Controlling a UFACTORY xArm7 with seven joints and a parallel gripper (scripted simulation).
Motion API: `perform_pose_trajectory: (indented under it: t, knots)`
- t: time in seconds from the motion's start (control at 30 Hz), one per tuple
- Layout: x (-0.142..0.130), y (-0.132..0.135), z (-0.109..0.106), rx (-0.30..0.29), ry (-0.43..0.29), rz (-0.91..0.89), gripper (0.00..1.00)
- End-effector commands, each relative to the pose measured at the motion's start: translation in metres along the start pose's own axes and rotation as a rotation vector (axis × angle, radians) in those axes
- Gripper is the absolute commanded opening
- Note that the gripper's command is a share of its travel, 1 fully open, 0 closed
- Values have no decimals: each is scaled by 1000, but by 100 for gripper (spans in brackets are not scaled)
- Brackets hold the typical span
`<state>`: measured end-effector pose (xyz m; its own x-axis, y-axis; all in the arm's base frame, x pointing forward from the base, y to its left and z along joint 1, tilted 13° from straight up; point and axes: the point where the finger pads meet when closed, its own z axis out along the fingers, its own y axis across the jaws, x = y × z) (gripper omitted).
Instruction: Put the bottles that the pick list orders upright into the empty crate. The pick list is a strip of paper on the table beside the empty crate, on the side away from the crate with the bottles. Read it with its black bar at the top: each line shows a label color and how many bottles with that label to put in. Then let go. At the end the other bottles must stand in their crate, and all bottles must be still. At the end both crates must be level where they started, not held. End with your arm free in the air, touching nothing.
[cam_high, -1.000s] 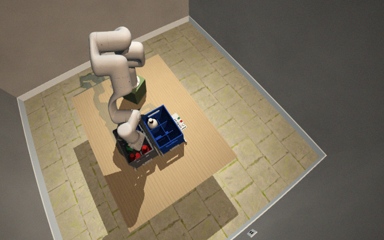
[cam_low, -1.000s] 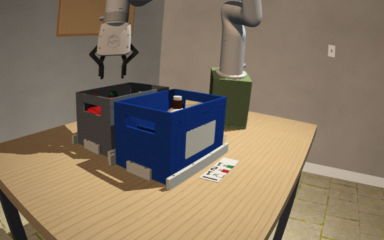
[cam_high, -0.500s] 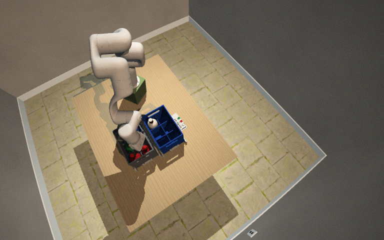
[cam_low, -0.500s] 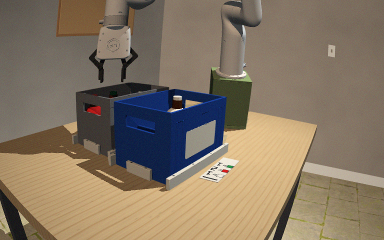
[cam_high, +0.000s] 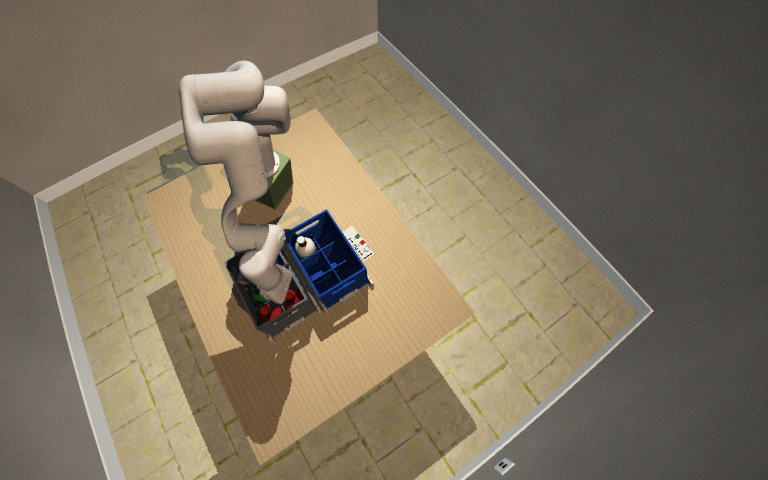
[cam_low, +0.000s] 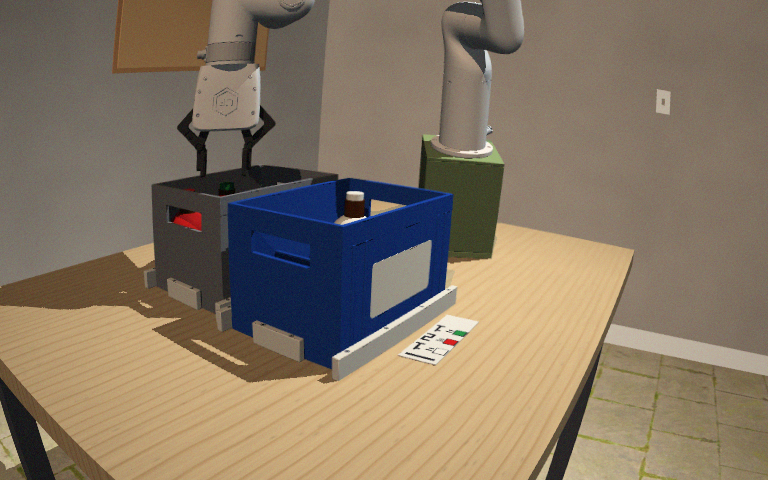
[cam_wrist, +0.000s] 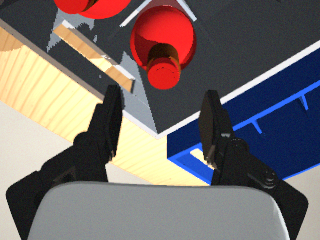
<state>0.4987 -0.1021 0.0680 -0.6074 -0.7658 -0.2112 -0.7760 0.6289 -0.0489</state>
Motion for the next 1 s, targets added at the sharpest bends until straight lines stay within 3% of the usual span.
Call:
perform_pose_trajectory:
  t: [0.0, 0.97]
  knots:
    - [-1, -2, 3, 4, -2, 0, 65]
    - [-1, -2, 37, 4, -1, 0, 65]
